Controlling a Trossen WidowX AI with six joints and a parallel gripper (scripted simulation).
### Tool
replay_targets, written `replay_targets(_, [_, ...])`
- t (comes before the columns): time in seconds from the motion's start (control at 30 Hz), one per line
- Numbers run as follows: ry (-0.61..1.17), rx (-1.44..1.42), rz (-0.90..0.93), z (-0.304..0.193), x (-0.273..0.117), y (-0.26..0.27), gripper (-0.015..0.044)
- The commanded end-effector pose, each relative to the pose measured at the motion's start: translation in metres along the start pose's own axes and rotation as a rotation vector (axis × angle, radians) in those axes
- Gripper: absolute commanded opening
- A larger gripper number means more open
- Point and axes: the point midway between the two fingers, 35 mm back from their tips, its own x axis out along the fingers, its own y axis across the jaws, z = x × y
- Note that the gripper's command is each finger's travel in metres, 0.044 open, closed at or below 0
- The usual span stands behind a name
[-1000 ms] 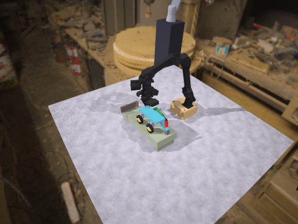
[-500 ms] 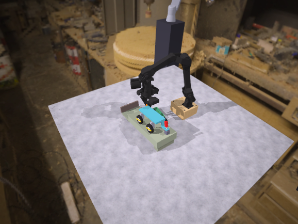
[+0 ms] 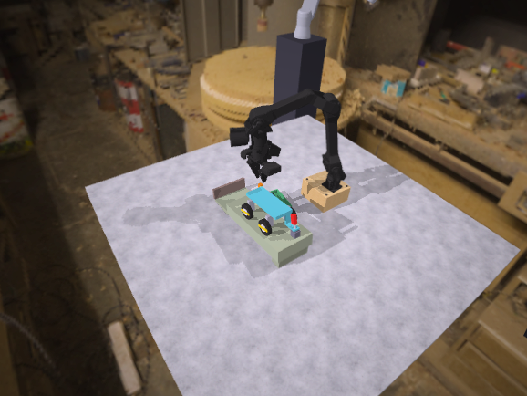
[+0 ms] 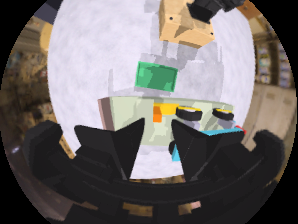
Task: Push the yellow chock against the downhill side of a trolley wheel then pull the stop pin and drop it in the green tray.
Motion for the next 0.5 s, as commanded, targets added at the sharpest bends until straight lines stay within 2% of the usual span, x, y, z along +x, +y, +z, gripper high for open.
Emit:
replay_targets(0.0, [0.0,0.0,0.0,0.0,0.0,0.0,0.0216])
replay_targets(0.1, [0.0,0.0,0.0,0.0,0.0,0.0,0.0295])
replay_targets(0.23, [0.063,-0.14,-0.007,-0.011,-0.019,-0.023,0.019])
replay_targets(0.47, [0.101,-0.587,-0.044,-0.033,-0.027,-0.085,0.019])
